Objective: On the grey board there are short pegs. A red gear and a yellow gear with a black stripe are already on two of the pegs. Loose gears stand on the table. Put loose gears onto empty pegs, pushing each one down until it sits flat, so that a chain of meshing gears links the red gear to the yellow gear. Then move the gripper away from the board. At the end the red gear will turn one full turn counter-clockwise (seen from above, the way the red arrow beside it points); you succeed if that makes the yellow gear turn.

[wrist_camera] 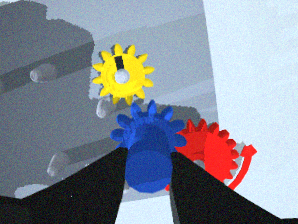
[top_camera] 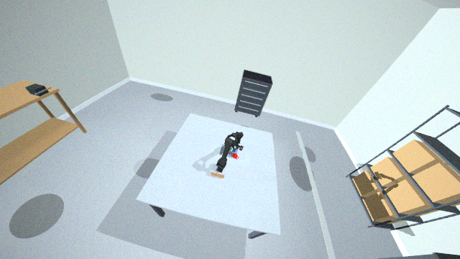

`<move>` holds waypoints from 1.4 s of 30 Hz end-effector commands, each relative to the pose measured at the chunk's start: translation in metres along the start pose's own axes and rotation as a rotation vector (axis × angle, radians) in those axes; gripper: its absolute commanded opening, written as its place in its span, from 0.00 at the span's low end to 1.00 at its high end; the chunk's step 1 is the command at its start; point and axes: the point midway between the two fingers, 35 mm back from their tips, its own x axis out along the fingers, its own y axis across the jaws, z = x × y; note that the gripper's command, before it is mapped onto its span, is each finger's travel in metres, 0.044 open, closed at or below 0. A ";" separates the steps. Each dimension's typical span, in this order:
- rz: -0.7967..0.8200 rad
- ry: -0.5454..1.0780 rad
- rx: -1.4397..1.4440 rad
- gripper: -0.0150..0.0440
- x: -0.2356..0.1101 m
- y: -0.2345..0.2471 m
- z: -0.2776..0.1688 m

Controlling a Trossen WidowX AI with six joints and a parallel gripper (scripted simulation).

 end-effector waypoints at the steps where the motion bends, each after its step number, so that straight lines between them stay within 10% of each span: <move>1: 0.004 0.017 0.002 0.25 0.009 0.000 -0.002; 22: 0.000 0.017 0.438 0.25 0.031 0.000 -0.003; 42: 0.004 0.017 0.016 0.25 0.032 0.001 -0.003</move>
